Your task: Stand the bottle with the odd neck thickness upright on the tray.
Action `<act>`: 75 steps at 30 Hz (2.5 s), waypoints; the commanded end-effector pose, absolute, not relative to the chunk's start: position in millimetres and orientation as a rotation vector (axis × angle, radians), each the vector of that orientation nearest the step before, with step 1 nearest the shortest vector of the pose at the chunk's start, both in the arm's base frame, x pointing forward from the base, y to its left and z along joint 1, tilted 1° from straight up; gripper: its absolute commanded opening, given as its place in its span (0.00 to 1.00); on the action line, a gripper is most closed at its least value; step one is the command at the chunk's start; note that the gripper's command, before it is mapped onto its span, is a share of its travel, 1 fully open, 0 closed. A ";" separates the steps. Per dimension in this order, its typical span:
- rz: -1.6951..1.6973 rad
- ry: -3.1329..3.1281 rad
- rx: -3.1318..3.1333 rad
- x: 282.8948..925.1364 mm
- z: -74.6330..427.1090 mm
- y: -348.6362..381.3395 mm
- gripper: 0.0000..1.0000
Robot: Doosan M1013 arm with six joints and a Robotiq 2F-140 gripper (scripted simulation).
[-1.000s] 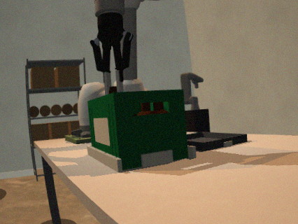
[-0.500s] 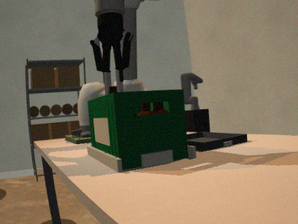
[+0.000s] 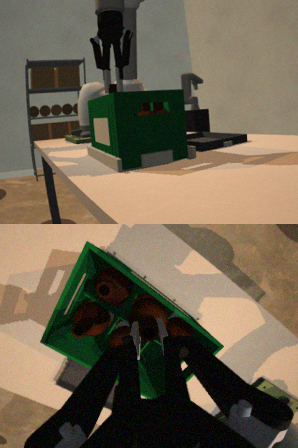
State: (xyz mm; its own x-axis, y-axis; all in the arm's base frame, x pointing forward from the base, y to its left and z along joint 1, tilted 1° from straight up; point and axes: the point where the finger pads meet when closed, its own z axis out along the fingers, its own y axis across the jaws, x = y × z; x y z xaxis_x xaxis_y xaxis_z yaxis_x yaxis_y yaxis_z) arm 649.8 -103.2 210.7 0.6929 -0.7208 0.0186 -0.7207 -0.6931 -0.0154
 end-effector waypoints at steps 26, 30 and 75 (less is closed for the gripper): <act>-0.036 1.228 -2.884 649.1 238.0 -103.1 0.00; -0.036 1.228 -2.884 649.1 240.9 -103.1 0.00; -0.036 1.228 -2.884 649.0 244.3 -103.1 0.00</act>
